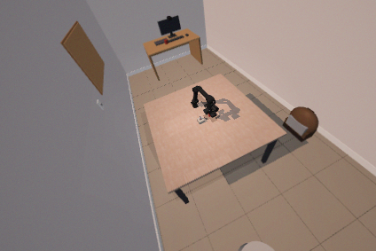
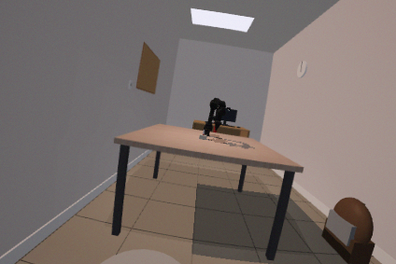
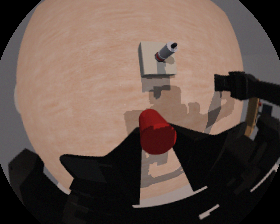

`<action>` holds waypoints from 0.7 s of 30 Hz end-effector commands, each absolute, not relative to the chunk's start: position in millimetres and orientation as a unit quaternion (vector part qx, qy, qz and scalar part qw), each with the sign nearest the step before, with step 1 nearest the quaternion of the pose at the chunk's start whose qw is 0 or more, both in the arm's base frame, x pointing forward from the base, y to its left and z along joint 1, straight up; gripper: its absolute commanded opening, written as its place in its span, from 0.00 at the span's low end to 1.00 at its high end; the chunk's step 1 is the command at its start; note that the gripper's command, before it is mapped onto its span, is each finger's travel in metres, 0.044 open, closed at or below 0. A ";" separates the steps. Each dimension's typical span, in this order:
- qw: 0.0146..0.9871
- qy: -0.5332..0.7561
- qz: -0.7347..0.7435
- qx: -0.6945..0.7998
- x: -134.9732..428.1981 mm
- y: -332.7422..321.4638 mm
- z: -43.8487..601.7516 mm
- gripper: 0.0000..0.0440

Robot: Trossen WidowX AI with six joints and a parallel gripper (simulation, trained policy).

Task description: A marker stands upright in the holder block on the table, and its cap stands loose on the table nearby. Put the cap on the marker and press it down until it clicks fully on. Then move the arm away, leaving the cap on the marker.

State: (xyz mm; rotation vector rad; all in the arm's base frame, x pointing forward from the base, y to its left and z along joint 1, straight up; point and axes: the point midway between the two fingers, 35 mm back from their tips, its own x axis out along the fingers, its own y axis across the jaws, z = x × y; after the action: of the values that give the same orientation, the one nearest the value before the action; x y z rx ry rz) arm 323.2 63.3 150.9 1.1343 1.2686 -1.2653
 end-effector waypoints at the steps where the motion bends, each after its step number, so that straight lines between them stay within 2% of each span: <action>1: 0.483 0.521 -0.523 0.471 319.1 52.4 157.9 0.18; 21: 0.438 0.491 -0.561 0.503 288.7 -26.6 179.5 0.08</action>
State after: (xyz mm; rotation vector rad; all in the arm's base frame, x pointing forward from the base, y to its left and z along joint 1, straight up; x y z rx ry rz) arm 292.8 -19.6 178.9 1.2464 1.2233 -1.3828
